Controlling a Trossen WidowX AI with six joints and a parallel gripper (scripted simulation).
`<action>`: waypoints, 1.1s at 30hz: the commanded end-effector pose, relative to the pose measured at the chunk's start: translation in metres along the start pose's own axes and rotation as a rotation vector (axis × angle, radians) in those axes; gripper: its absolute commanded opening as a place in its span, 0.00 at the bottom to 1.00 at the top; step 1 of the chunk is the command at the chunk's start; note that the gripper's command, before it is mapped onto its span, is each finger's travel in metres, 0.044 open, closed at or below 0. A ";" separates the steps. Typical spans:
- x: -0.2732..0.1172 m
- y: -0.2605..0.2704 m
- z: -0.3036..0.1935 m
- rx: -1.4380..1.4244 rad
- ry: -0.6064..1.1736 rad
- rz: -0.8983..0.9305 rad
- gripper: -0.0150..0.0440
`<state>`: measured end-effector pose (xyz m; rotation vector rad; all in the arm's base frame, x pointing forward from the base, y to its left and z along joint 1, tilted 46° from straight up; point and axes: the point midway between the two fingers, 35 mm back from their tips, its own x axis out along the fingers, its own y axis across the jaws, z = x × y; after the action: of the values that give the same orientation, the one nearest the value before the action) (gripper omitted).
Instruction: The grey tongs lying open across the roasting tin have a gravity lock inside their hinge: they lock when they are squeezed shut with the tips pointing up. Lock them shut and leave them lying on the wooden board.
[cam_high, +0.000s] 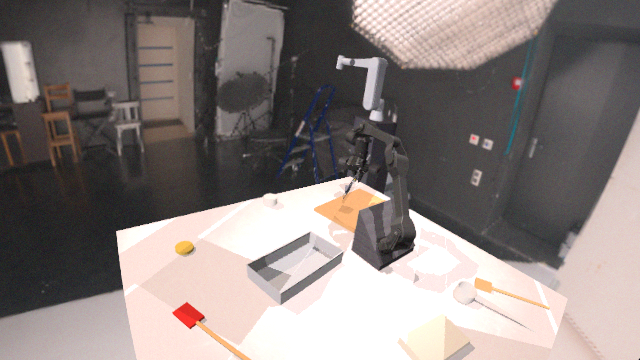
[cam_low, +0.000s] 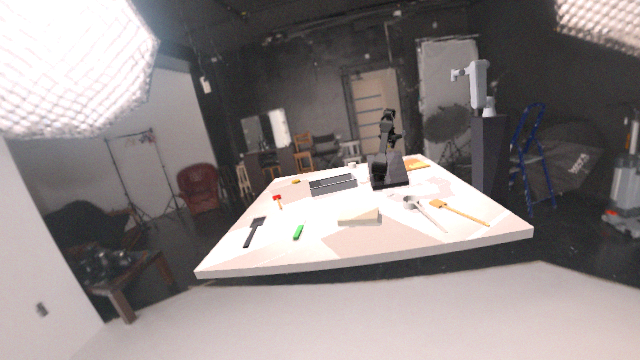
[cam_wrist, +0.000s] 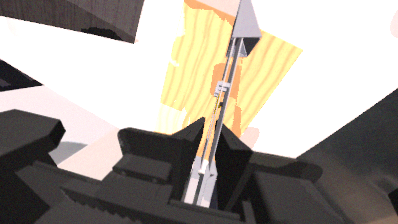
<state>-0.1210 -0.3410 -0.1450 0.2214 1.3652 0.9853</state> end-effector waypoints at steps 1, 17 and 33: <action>0.000 -0.001 -0.001 -0.011 0.019 0.001 0.00; 0.011 -0.023 -0.009 -0.053 0.292 -0.005 0.00; 0.014 -0.035 -0.008 -0.074 0.567 -0.009 0.00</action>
<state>-0.1147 -0.3513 -0.1839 -0.0916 1.7790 1.1318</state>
